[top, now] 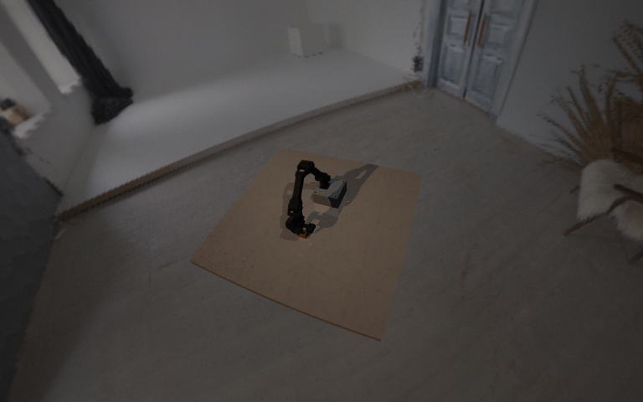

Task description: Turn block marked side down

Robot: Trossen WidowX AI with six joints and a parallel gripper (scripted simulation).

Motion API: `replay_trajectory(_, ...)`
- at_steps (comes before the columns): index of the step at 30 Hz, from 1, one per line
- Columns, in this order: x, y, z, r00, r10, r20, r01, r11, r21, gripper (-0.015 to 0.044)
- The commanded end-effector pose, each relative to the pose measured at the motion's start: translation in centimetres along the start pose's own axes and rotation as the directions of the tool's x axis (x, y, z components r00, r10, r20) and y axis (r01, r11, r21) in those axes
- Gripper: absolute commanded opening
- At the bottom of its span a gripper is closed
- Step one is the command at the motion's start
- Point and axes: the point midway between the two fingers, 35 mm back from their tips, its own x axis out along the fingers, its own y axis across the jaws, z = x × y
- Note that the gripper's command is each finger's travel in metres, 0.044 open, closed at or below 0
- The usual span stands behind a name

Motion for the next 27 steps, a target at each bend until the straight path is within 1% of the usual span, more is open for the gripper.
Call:
replay_trajectory(1, 0.84, 0.04, -0.09, 1.0, 0.003, -0.002, -0.003, 1.0, -0.006, 0.044)
replay_trajectory(4, 1.08, 0.04, -0.1, 1.0, 0.003, -0.002, -0.003, 1.0, -0.006, 0.044)
replay_trajectory(10, 1.08, 0.04, -0.1, 1.0, 0.003, -0.002, -0.003, 1.0, -0.006, 0.0282)
replay_trajectory(27, 1.08, 0.04, -0.1, 1.0, 0.003, -0.002, -0.003, 1.0, -0.006, 0.0169)
